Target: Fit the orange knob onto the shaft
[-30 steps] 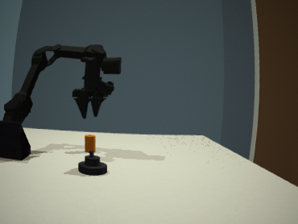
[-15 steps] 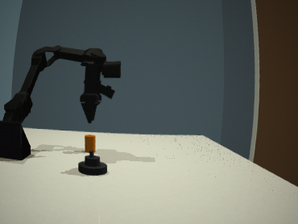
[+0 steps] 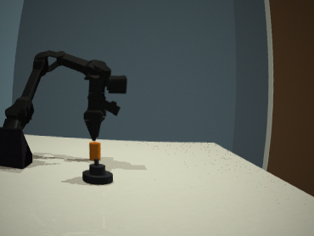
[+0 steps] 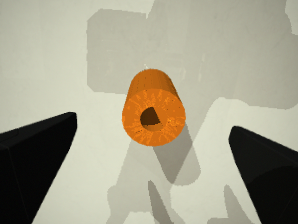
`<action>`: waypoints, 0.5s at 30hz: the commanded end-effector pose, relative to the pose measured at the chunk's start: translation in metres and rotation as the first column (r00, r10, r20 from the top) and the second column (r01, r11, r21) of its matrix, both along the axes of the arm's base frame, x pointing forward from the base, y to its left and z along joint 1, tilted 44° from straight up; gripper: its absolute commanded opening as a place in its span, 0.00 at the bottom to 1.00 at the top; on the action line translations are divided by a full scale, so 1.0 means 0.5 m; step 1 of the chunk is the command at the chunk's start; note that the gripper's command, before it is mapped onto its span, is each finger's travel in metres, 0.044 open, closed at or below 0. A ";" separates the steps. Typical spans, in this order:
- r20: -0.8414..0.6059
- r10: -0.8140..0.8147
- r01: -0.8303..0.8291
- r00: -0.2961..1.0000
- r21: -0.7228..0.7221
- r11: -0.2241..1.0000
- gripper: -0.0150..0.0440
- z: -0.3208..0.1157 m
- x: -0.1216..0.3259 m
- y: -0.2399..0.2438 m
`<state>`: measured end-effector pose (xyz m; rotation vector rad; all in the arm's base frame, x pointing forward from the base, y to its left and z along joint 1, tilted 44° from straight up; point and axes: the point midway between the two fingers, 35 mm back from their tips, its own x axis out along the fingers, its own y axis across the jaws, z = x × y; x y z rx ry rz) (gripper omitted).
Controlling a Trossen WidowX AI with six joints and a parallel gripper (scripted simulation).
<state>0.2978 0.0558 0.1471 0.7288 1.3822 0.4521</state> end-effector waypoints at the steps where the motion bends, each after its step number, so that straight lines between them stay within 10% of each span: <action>1: -0.007 -0.001 0.001 1.000 0.004 1.000 1.00 -0.010 0.000 0.009; 15: -0.006 0.003 -0.003 1.000 0.000 1.000 1.00 -0.043 0.009 0.039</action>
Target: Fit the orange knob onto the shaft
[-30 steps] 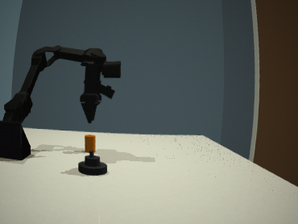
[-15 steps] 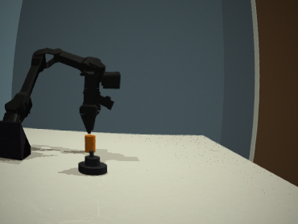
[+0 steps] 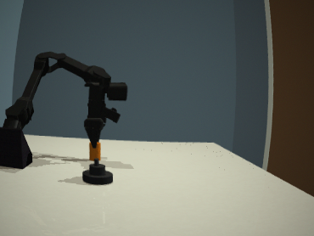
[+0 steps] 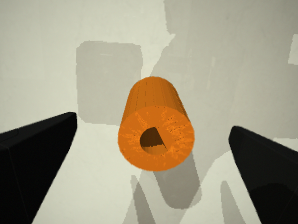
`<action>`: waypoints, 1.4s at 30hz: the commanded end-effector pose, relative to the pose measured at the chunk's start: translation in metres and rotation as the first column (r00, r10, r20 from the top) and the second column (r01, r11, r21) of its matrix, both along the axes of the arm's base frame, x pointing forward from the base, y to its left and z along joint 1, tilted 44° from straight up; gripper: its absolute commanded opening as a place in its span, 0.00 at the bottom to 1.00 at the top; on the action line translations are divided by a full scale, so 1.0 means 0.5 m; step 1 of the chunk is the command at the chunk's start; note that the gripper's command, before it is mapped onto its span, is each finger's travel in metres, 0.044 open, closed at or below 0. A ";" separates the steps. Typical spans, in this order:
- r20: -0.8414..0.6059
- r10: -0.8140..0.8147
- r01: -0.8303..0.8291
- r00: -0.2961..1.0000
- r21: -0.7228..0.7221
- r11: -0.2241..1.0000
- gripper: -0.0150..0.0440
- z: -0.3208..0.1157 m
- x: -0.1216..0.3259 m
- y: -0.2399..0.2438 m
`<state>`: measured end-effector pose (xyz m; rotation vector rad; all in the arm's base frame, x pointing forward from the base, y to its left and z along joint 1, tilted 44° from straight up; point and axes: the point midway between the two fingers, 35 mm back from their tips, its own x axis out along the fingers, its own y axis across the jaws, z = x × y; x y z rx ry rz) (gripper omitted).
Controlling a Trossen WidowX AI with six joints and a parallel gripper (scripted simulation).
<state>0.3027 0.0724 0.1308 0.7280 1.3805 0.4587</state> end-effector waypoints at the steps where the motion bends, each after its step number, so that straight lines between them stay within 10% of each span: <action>1: -0.009 -0.001 0.001 1.000 -0.003 1.000 1.00 -0.013 0.000 0.008; 24: -0.009 -0.005 0.005 1.000 0.004 1.000 1.00 -0.059 0.006 0.057; 33: -0.009 -0.005 0.005 1.000 0.004 1.000 0.60 -0.059 0.006 0.057; 42: -0.005 -0.006 0.006 1.000 0.002 1.000 0.43 -0.058 0.007 0.055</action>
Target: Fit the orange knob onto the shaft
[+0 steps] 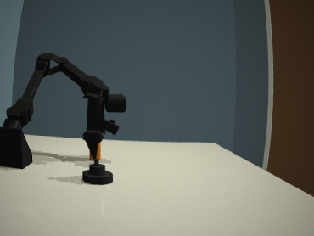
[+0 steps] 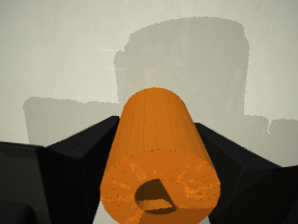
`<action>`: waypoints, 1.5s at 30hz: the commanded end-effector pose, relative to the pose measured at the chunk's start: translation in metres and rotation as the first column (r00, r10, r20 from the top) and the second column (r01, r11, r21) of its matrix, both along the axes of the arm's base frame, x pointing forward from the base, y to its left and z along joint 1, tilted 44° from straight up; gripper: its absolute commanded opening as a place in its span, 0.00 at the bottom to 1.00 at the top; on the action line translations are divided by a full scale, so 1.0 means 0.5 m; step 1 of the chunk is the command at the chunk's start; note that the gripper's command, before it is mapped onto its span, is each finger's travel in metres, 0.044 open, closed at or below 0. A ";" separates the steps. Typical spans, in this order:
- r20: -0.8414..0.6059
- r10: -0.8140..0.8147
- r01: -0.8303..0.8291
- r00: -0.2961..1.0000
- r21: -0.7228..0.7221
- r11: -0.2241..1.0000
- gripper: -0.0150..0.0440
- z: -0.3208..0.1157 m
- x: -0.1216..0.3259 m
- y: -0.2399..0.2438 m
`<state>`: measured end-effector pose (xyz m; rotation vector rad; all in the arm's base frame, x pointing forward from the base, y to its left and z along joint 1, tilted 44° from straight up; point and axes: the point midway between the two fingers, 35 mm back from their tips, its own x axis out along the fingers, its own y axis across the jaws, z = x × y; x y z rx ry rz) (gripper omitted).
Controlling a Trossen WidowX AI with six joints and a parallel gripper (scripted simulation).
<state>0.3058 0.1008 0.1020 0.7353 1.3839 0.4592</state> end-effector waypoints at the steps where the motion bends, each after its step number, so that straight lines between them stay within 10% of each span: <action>1: 0.011 -0.009 0.009 1.000 -0.010 1.000 0.39 0.003 0.004 -0.009; 4: 0.051 -0.026 0.028 0.998 -0.038 0.999 0.25 0.018 0.014 -0.040; 28: -0.007 -0.003 0.003 1.000 -0.008 1.000 0.25 0.175 -0.048 -0.210; 45: -0.019 -0.015 0.014 1.000 -0.011 1.000 0.25 0.111 -0.023 -0.263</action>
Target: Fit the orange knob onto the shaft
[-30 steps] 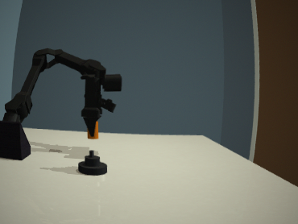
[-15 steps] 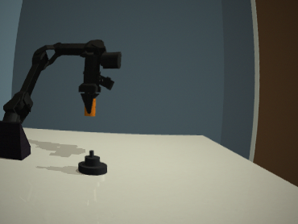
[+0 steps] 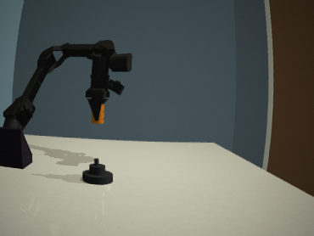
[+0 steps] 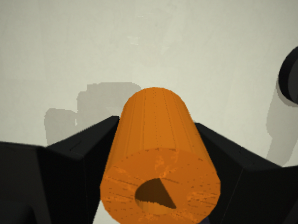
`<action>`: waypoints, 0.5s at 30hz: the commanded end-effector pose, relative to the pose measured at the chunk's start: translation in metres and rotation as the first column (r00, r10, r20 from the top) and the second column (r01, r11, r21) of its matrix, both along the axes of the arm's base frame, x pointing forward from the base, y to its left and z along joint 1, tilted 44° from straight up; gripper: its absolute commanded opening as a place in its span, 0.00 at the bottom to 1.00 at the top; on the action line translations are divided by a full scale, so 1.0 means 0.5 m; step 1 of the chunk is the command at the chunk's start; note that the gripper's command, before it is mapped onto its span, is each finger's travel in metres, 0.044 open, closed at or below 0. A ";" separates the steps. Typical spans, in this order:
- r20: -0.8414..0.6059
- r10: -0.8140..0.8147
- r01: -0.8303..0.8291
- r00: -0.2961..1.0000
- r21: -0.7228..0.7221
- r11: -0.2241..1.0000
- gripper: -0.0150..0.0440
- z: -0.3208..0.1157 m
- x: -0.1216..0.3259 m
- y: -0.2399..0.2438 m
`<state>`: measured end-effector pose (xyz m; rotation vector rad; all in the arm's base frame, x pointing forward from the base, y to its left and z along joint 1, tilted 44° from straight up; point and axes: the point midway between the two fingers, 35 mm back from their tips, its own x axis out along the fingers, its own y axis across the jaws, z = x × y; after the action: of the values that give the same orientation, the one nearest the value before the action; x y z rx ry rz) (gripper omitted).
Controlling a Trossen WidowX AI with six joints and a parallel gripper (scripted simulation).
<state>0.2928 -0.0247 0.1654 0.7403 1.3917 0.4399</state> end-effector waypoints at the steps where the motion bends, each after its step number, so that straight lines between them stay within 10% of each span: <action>1: -0.009 -0.005 0.005 1.000 -0.001 1.000 0.25 -0.022 0.003 -0.015; 15: -0.014 -0.010 0.010 1.000 -0.005 1.000 0.25 -0.092 0.019 -0.069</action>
<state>0.3013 -0.0526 0.1270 0.7528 1.4008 0.4261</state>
